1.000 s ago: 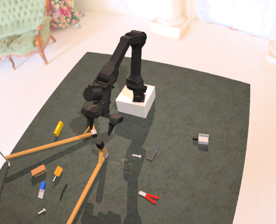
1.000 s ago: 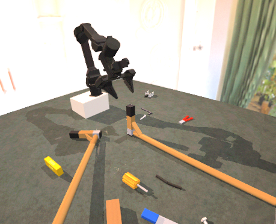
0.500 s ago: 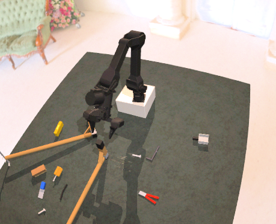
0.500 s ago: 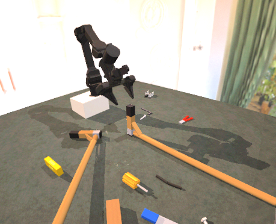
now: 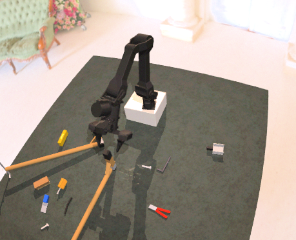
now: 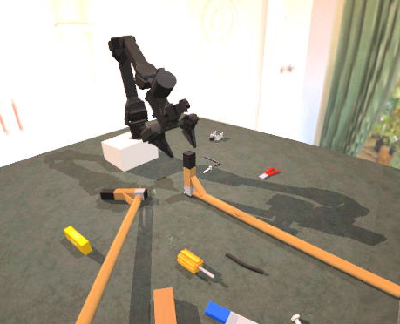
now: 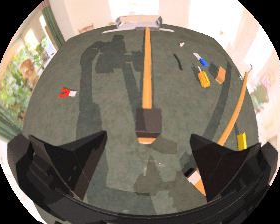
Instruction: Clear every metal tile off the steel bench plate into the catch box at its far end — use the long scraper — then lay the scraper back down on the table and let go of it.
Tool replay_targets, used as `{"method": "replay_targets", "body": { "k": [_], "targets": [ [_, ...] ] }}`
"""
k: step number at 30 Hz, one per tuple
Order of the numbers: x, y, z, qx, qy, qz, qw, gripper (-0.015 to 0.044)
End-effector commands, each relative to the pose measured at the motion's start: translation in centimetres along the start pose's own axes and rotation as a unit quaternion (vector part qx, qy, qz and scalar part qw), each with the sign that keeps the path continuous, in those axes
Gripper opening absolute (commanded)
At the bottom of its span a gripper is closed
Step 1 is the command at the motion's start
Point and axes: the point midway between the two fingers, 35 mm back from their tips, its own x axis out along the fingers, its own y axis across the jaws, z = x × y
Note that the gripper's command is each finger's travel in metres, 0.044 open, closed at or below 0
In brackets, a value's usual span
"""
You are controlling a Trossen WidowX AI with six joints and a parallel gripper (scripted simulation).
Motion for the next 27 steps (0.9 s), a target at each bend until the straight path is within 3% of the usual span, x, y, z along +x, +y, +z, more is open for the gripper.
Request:
{"method": "replay_targets", "body": {
  "k": [1, 27],
  "targets": [
    [0.9, 0.1, -0.1, -0.001, 0.003, 0.002, 1.000, 0.0440],
    [5.0, 0.1, -0.1, -0.001, 0.002, 0.002, 1.000, 0.0440]
  ]
}}
